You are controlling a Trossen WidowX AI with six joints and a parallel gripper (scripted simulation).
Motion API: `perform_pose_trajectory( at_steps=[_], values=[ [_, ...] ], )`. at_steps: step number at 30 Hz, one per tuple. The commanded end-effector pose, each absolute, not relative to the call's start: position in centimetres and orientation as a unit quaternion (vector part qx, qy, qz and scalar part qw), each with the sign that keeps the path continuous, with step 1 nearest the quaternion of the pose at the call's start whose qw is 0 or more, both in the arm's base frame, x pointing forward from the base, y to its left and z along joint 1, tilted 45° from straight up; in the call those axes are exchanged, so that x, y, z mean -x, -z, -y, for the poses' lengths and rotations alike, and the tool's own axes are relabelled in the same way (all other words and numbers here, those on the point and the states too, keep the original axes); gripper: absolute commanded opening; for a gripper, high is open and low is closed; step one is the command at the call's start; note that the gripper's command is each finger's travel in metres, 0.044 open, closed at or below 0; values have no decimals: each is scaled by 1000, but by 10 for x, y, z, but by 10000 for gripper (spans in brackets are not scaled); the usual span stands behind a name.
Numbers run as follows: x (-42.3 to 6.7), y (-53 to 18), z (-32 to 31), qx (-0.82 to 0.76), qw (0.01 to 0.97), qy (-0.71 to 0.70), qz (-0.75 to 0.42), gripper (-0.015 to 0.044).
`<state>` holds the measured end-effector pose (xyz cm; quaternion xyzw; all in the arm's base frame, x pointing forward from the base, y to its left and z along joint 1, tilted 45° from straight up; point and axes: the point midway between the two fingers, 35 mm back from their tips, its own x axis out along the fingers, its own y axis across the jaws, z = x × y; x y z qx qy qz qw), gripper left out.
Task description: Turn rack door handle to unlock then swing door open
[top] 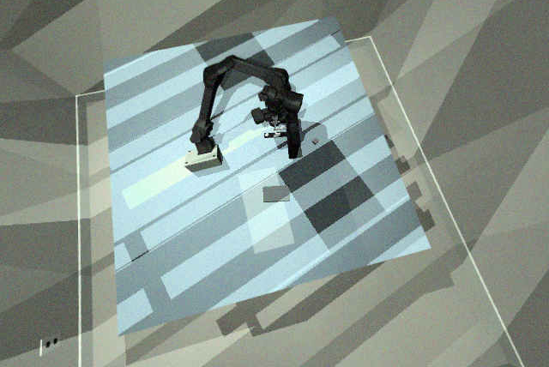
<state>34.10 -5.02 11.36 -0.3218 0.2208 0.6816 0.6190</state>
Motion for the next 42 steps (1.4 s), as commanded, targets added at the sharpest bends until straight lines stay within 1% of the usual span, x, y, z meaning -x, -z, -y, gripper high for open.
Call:
perform_pose_trajectory(
  at_steps=[1, 34, 42],
  values=[
    [-343, -112, 49, 335, 613, -684, -211, 25],
    [-343, -112, 49, 335, 613, -684, -211, 25],
    [-343, -112, 49, 335, 613, -684, -211, 235]
  ],
)
